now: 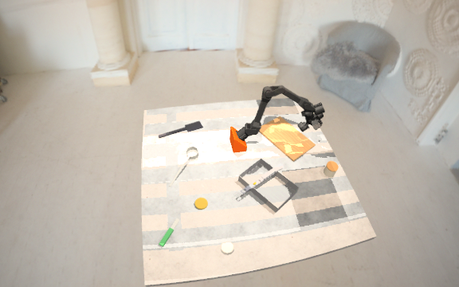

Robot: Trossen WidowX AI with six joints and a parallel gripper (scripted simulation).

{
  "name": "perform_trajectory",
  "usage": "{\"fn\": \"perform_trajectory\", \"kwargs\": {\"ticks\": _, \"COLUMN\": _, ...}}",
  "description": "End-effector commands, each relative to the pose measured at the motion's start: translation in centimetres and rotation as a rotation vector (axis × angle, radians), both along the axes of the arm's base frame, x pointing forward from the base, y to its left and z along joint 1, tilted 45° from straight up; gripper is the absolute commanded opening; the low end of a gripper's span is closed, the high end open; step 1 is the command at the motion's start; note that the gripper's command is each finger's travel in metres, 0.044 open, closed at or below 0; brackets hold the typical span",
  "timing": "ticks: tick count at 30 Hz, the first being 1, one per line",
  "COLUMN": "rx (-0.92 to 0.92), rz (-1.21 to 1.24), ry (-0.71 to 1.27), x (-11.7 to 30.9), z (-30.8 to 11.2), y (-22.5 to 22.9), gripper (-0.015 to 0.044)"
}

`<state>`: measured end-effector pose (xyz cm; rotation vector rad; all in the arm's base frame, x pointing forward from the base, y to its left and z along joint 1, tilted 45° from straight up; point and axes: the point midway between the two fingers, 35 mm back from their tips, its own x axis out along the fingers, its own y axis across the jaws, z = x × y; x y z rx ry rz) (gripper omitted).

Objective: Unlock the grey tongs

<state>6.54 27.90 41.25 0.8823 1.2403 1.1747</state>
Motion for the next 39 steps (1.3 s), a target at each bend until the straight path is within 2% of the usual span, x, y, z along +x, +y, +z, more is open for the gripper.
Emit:
{"fn": "perform_trajectory", "kwargs": {"ticks": 1, "rx": -0.059, "rz": -0.114, "ry": 0.015, "x": 5.3, "z": -2.5, "y": 0.4, "gripper": 0.026}}
{"fn": "perform_trajectory", "kwargs": {"ticks": 6, "rx": -0.125, "rz": -0.247, "ry": 0.062, "x": 11.9, "z": -6.0, "y": -0.6, "gripper": 0.026}}
{"fn": "perform_trajectory", "kwargs": {"ticks": 11, "rx": -0.185, "rz": -0.407, "ry": 0.119, "x": 19.0, "z": -10.0, "y": -3.9, "gripper": 0.026}}
{"fn": "perform_trajectory", "kwargs": {"ticks": 20, "rx": -0.228, "rz": -0.665, "ry": 0.267, "x": 28.1, "z": -17.4, "y": -14.7, "gripper": 0.026}}
{"fn": "perform_trajectory", "kwargs": {"ticks": 26, "rx": -0.252, "rz": -0.768, "ry": 0.331, "x": 30.5, "z": -21.1, "y": -20.6, "gripper": 0.026}}
{"fn": "perform_trajectory", "kwargs": {"ticks": 31, "rx": -0.211, "rz": -0.853, "ry": 0.472, "x": 31.1, "z": -25.9, "y": -26.8, "gripper": 0.026}}
{"fn": "perform_trajectory", "kwargs": {"ticks": 35, "rx": -0.177, "rz": -0.97, "ry": 0.587, "x": 30.2, "z": -30.0, "y": -32.3, "gripper": 0.026}}
{"fn": "perform_trajectory", "kwargs": {"ticks": 39, "rx": -0.072, "rz": -1.001, "ry": 0.754, "x": 28.4, "z": -33.4, "y": -34.9, "gripper": 0.026}}
